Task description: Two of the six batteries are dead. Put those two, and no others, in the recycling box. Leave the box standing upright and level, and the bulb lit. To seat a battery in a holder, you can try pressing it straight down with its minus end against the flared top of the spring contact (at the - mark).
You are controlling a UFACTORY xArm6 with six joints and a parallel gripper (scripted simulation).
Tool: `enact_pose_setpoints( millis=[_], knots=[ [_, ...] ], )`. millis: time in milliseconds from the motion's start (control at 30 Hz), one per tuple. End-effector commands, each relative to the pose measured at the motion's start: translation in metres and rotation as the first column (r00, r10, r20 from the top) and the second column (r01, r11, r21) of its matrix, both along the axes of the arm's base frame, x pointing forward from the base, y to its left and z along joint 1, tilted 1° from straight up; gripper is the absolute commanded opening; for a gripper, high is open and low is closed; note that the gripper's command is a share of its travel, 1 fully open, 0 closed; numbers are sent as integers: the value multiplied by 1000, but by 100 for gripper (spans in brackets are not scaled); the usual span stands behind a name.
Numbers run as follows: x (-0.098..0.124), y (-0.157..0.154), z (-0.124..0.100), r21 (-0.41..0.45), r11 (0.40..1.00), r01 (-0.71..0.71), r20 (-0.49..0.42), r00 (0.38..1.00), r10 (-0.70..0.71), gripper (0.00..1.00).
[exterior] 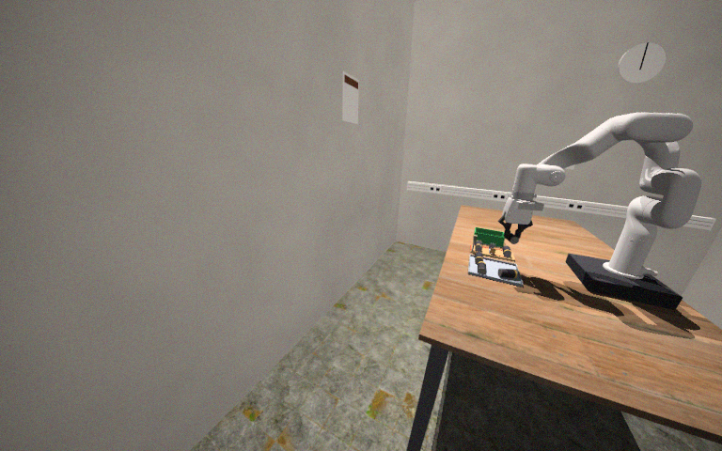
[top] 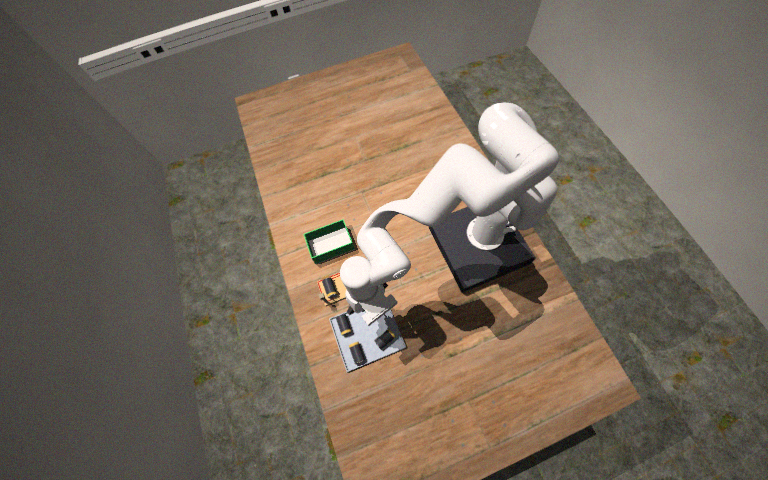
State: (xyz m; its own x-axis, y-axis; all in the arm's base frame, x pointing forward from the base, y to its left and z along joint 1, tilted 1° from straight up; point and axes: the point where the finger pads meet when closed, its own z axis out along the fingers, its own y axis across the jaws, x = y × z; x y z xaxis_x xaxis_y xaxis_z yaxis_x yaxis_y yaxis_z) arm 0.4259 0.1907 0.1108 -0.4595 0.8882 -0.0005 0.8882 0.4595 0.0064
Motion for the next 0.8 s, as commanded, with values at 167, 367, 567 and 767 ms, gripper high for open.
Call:
enact_pose_setpoints(
  millis=[167, 367, 567, 767],
  knots=[
    [1, 1, 2, -9, 978, 210, 11, 978, -209, 28],
    [1, 1, 2, -9, 967, 255, 12, 967, -255, 28],
    [1, 1, 2, -9, 965, 261, 12, 965, -261, 28],
    [1, 1, 2, -9, 965, 261, 12, 965, -261, 28]
  ],
)
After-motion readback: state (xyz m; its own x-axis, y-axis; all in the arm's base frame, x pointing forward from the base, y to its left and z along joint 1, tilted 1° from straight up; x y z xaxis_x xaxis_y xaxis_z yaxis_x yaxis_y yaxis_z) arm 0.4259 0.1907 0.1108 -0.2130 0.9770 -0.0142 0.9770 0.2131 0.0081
